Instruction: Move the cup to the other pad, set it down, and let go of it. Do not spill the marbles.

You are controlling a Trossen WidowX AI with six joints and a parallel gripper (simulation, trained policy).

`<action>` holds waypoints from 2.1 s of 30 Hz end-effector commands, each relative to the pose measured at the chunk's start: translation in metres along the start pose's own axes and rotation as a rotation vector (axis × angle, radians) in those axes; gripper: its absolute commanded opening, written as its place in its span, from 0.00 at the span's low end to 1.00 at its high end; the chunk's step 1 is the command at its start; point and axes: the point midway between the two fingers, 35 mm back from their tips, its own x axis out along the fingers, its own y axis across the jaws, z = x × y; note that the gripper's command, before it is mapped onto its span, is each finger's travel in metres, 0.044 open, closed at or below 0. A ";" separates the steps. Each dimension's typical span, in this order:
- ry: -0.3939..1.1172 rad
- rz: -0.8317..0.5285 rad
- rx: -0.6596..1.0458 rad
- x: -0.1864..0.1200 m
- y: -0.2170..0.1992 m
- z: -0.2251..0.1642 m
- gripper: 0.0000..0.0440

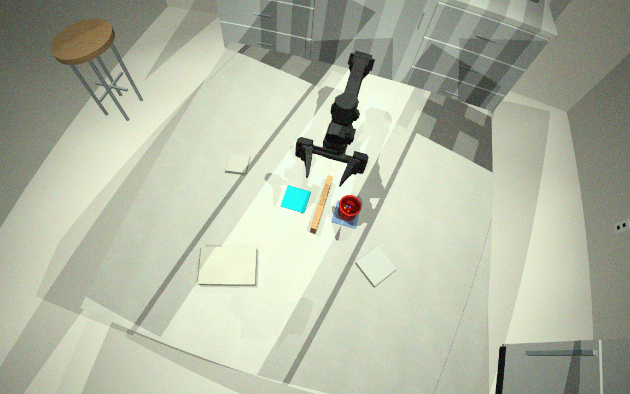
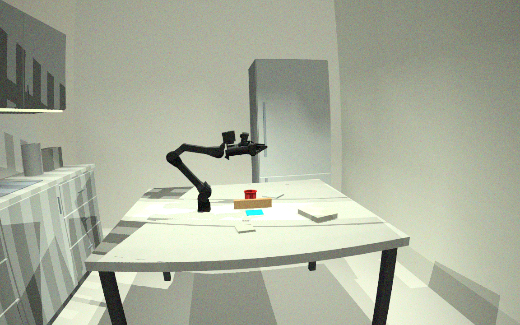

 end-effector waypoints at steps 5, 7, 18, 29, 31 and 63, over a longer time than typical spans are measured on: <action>0.013 0.002 0.004 -0.001 0.001 0.002 0.61; 0.023 0.003 0.008 -0.001 0.002 0.003 0.49; 0.107 0.011 0.070 0.002 0.008 0.002 0.16; 0.211 0.031 0.181 0.007 0.020 0.004 0.29; 0.233 0.033 0.202 0.008 0.022 0.004 0.28; 0.654 -0.027 0.580 0.016 0.062 -0.013 0.32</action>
